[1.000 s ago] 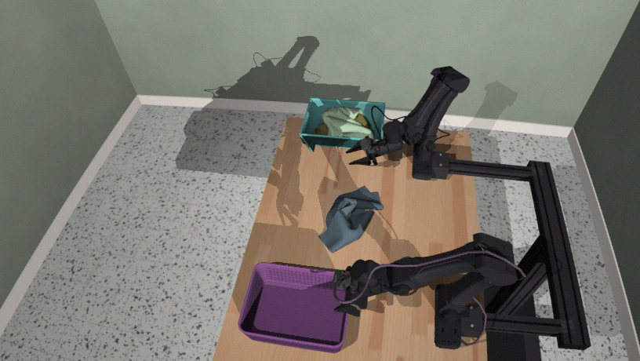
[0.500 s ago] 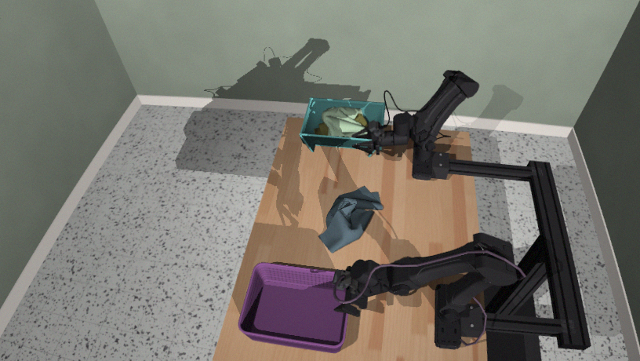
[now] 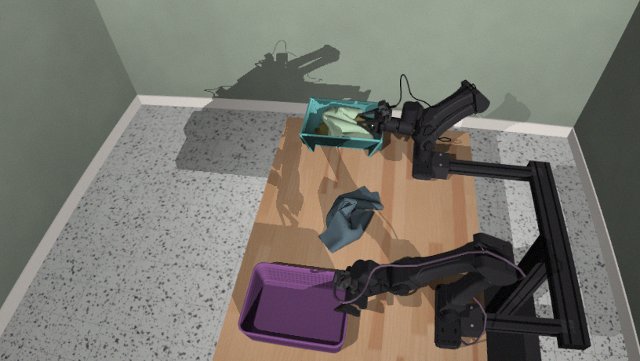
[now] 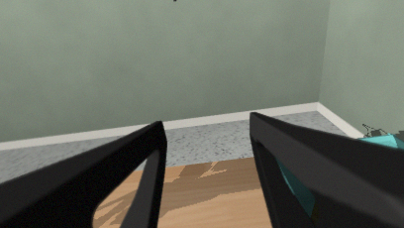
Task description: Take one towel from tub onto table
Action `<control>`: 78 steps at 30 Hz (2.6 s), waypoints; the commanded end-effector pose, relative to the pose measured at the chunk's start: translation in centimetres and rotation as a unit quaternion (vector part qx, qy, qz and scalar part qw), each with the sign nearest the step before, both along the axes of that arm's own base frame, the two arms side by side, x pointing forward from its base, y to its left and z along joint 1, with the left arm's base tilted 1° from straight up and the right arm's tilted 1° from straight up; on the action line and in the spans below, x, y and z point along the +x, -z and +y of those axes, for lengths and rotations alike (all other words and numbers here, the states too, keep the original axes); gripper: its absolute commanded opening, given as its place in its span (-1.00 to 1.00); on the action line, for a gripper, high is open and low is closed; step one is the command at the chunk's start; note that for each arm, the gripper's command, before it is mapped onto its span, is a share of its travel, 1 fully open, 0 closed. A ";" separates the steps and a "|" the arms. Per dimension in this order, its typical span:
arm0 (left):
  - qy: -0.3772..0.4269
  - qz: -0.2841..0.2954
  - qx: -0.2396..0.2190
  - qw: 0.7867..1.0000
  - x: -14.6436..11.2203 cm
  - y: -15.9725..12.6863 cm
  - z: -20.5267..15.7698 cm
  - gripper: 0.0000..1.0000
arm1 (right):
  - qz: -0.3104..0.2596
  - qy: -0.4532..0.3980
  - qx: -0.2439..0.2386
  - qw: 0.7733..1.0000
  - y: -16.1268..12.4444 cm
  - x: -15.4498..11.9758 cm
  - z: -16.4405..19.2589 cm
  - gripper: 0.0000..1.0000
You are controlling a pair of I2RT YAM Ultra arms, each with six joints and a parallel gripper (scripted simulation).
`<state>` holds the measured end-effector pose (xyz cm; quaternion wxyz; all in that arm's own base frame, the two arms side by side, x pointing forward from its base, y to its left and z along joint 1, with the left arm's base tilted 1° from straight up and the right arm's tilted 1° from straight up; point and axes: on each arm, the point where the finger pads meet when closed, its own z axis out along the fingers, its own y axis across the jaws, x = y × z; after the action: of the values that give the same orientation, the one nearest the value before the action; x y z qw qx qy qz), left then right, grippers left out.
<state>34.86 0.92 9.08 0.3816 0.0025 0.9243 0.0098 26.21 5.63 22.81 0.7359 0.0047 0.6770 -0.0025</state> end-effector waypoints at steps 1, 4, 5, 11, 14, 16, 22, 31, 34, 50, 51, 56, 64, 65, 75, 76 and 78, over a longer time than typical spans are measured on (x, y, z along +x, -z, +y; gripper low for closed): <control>0.002 -0.008 0.000 1.000 0.3 -0.5 -0.1 1.00 | 0.018 -0.018 0.000 1.000 -1.5 -0.3 -1.0 -0.08; 0.002 -0.008 0.000 1.000 0.3 -0.5 -0.1 1.00 | 0.017 -0.018 -0.001 1.000 -1.8 -0.4 -1.5 -0.08; 0.002 -0.008 0.000 1.000 0.3 -0.5 -0.1 1.00 | 0.017 -0.018 -0.002 1.000 -2.0 -0.5 -1.9 -0.08; 0.002 -0.008 0.000 1.000 0.3 -0.5 -0.1 1.00 | 0.016 -0.018 -0.007 1.000 -3.6 -1.2 -4.3 -0.08; 0.002 -0.008 0.000 1.000 0.3 -0.5 -0.1 1.00 | 0.034 -0.018 -0.008 0.999 -2.9 -0.7 -4.3 -0.08; 0.002 -0.008 0.000 1.000 0.3 -0.5 -0.1 1.00 | 0.034 -0.018 -0.008 0.999 -2.9 -0.7 -4.4 -0.08; 0.002 -0.008 0.000 1.000 0.3 -0.5 -0.1 1.00 | 0.034 -0.018 -0.011 0.999 -2.9 -0.7 -4.3 -0.08; 0.002 -0.008 0.000 1.000 0.3 -0.5 -0.1 1.00 | 0.020 -0.018 -0.010 1.000 -3.5 -1.0 -4.4 -0.08; 0.002 -0.008 0.000 1.000 0.3 -0.5 -0.1 1.00 | 0.020 -0.018 -0.010 1.000 -3.5 -1.0 -4.4 -0.08; 0.002 -0.008 0.000 1.000 0.3 -0.5 -0.1 1.00 | 0.020 -0.017 -0.009 1.000 -3.5 -1.0 -4.4 -0.08; 0.002 -0.008 0.000 1.000 0.3 -0.5 -0.1 1.00 | 0.020 -0.017 -0.009 1.000 -3.5 -1.0 -4.4 -0.08; 0.002 -0.008 0.000 1.000 0.3 -0.5 -0.1 1.00 | 0.020 -0.017 -0.009 1.000 -3.5 -1.0 -4.4 -0.08; 0.002 -0.008 0.000 1.000 0.3 -0.5 -0.1 1.00 | 0.020 -0.017 -0.009 1.000 -3.5 -1.0 -4.4 -0.08; 0.002 -0.008 0.000 1.000 0.3 -0.5 -0.1 1.00 | 0.020 -0.017 -0.009 1.000 -3.5 -1.0 -4.4 -0.08; 0.002 -0.090 -0.002 0.996 1.9 -5.2 -1.5 1.00 | 0.020 -0.017 -0.009 1.000 -3.5 -1.0 -4.4 -0.08; 0.002 -0.101 -0.002 0.995 2.2 -5.9 -1.8 1.00 | 0.020 -0.017 -0.009 1.000 -3.5 -1.0 -4.4 -0.08; 0.003 -0.124 -0.003 0.992 2.5 -7.1 -2.3 1.00 | 0.020 -0.017 -0.009 1.000 -3.5 -1.0 -4.4 -0.08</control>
<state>35.74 -0.62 11.96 0.4312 0.0085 0.9022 0.0060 25.46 1.50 24.24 0.7074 -0.0188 0.7065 0.0037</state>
